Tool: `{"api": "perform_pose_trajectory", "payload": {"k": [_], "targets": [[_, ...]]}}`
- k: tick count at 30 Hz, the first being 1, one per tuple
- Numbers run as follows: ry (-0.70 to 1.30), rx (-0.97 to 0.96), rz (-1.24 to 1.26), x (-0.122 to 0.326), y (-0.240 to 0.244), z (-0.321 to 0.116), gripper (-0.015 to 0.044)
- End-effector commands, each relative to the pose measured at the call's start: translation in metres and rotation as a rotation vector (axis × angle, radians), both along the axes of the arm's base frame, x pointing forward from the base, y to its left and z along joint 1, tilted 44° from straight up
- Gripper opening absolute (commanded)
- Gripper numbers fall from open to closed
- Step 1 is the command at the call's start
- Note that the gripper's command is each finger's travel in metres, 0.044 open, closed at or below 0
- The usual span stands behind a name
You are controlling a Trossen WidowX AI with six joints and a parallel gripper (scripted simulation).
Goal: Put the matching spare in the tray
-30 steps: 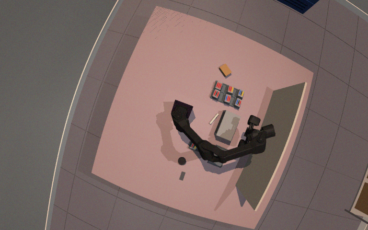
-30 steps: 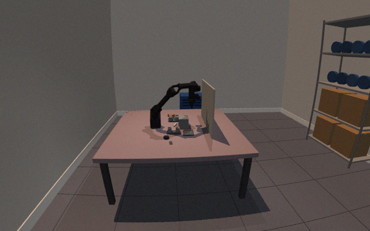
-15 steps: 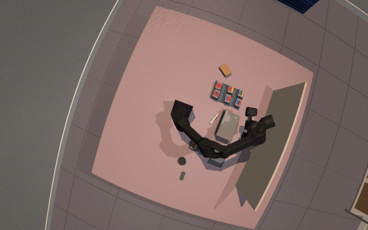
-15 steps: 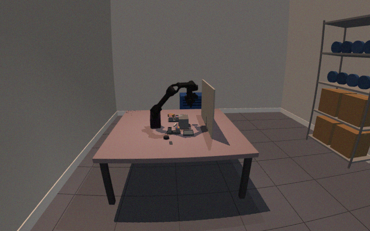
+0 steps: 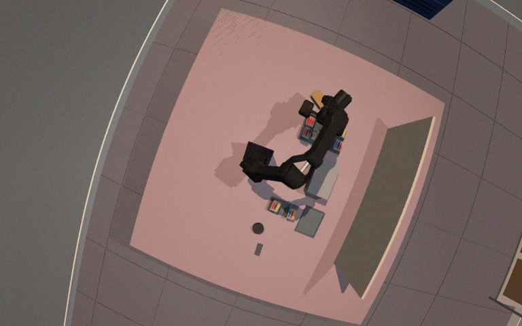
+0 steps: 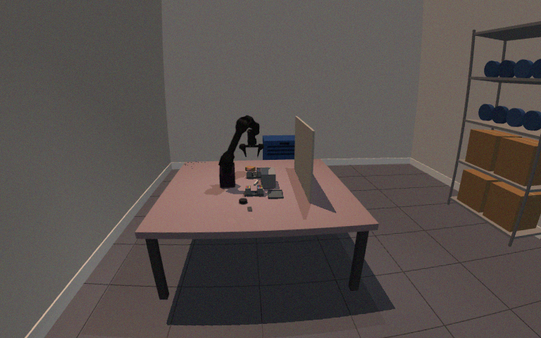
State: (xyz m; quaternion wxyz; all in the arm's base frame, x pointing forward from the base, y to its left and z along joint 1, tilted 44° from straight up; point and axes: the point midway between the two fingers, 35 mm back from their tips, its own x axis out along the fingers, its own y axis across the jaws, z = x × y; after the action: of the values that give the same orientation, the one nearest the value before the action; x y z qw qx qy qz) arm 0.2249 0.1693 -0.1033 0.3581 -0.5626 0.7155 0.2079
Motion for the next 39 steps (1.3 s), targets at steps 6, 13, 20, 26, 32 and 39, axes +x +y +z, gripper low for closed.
{"api": "perform_pose_trajectory", "payload": {"k": [6,13,20,26,32,39], "targets": [[0.101,0.009,0.099,-0.022,-0.001,-0.016,0.0414],[0.100,0.008,0.099,-0.027,-0.027,-0.043,0.0300],[0.100,0.008,0.099,-0.028,-0.028,-0.042,0.0300],[0.100,0.008,0.099,-0.028,-0.032,-0.047,0.0300],[0.100,0.008,0.099,-0.029,-0.039,-0.055,0.0300],[0.100,0.008,0.099,-0.030,-0.047,-0.064,0.0300]]}}
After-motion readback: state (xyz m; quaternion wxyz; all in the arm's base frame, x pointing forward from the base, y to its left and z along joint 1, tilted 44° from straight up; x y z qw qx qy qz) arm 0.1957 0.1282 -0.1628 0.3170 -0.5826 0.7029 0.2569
